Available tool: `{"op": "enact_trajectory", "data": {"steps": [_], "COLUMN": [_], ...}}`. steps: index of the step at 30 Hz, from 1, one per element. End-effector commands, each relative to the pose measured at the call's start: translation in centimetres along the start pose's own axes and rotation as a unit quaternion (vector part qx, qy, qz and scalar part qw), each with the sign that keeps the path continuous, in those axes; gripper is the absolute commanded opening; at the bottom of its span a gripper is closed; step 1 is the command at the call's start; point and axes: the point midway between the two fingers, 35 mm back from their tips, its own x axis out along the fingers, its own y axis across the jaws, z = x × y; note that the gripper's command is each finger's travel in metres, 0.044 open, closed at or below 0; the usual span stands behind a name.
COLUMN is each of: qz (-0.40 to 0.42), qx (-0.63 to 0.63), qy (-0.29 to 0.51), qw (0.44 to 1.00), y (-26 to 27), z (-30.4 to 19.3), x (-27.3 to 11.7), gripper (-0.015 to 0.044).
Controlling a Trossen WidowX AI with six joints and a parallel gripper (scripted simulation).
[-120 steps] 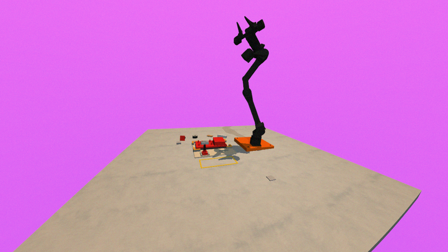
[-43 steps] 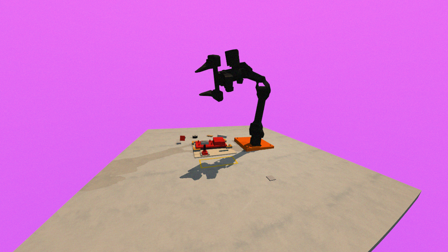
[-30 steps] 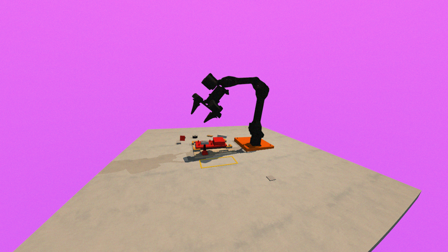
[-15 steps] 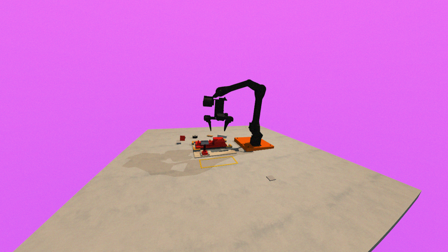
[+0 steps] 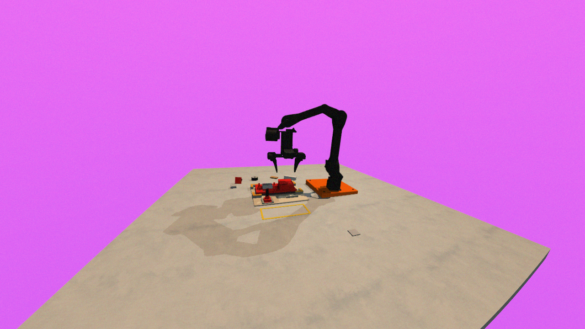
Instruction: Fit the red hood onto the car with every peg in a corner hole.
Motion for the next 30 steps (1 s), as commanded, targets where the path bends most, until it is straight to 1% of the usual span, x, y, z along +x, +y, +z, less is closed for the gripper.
{"op": "enact_trajectory", "data": {"steps": [1,30], "qz": [0.002,0.002], "qx": [0.000,0.000], "qy": [-0.003,-0.003], "qw": [1.000,1.000], "y": [0.0,0.0], "z": [0.1,-0.1], "x": [0.5,3.2], "gripper": [0.0440,0.0440]}}
